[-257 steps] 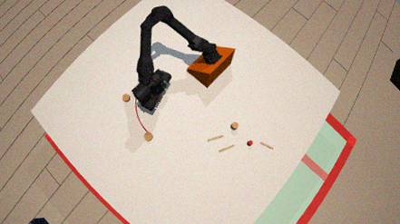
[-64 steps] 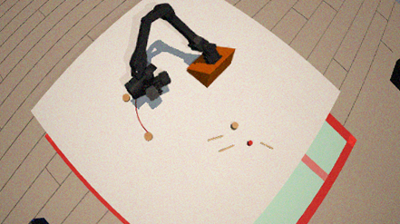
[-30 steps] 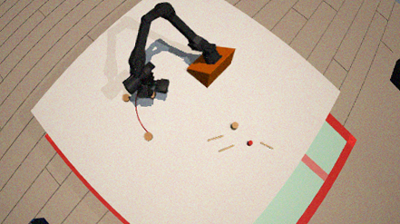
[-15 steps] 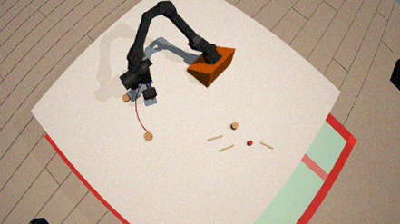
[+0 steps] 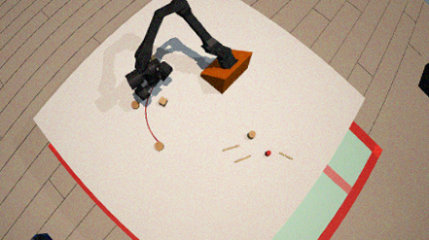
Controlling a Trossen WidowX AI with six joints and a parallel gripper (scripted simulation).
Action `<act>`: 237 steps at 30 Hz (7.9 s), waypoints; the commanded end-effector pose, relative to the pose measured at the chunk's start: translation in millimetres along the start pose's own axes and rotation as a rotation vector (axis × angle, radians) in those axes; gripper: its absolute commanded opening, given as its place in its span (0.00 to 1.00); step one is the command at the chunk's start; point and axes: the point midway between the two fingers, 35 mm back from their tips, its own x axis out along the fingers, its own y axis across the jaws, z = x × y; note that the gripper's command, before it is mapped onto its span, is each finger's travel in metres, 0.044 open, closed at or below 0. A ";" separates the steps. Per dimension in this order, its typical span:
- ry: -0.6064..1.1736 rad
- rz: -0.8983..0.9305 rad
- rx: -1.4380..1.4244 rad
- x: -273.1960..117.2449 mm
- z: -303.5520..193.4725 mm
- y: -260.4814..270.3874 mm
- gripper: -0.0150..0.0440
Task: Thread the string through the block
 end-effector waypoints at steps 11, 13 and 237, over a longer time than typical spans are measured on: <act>0.010 0.020 1.295 -7.3 36.0 -15.1 1.00; 0.010 0.020 1.295 -7.3 36.0 -15.1 1.00; -0.013 0.018 -1.254 -7.2 25.1 37.3 0.25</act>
